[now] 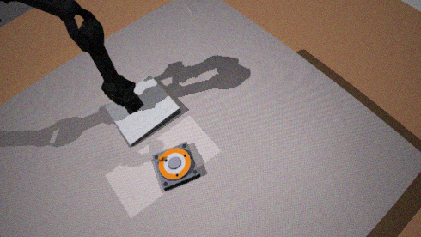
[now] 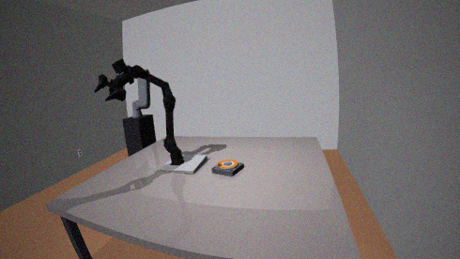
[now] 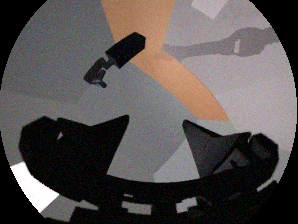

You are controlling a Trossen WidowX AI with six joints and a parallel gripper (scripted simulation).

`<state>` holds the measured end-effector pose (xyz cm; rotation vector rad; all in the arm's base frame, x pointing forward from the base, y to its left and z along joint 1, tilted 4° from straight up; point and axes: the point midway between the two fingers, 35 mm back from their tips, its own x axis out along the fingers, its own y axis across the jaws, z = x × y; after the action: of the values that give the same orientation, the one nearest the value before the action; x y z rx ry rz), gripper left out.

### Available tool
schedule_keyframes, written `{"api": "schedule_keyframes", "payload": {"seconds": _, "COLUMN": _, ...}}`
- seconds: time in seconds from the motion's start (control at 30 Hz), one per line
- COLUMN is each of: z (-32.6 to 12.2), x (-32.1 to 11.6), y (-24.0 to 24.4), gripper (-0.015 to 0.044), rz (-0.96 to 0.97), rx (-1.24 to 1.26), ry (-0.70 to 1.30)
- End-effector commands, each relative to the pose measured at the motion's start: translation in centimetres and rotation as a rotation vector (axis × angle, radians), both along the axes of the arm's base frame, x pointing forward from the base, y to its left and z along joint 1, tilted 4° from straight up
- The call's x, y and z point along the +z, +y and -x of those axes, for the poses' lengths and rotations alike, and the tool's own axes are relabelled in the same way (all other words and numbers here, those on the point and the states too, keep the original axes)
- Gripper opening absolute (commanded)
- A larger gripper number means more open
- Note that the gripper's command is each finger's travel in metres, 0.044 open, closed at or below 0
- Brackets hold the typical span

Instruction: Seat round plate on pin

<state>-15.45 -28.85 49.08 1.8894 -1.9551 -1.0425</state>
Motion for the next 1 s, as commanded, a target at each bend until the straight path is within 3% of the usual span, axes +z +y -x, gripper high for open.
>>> {"api": "schedule_keyframes", "payload": {"seconds": 0.0, "z": -0.2, "x": -0.1, "y": -0.2, "gripper": 0.0374, "rz": -0.005, "rx": 0.009, "ry": 0.006}}
{"api": "schedule_keyframes", "payload": {"seconds": 0.3, "z": -8.8, "x": -6.0, "y": -5.4, "gripper": 0.0137, "rz": -0.164, "rx": 0.404, "ry": 0.281}}
{"api": "schedule_keyframes", "payload": {"seconds": 0.47, "z": -16.1, "x": -10.3, "y": -7.1, "gripper": 0.0006, "rz": -0.236, "rx": 0.711, "ry": 0.506}}
{"api": "schedule_keyframes", "payload": {"seconds": 0.7, "z": -24.7, "x": -15.4, "y": -6.6, "gripper": 0.0000, "rz": -0.271, "rx": 1.077, "ry": 0.784}}
{"api": "schedule_keyframes", "payload": {"seconds": 0.97, "z": -34.2, "x": -21.6, "y": -2.4, "gripper": 0.0000, "rz": -0.236, "rx": 1.539, "ry": 1.151}}
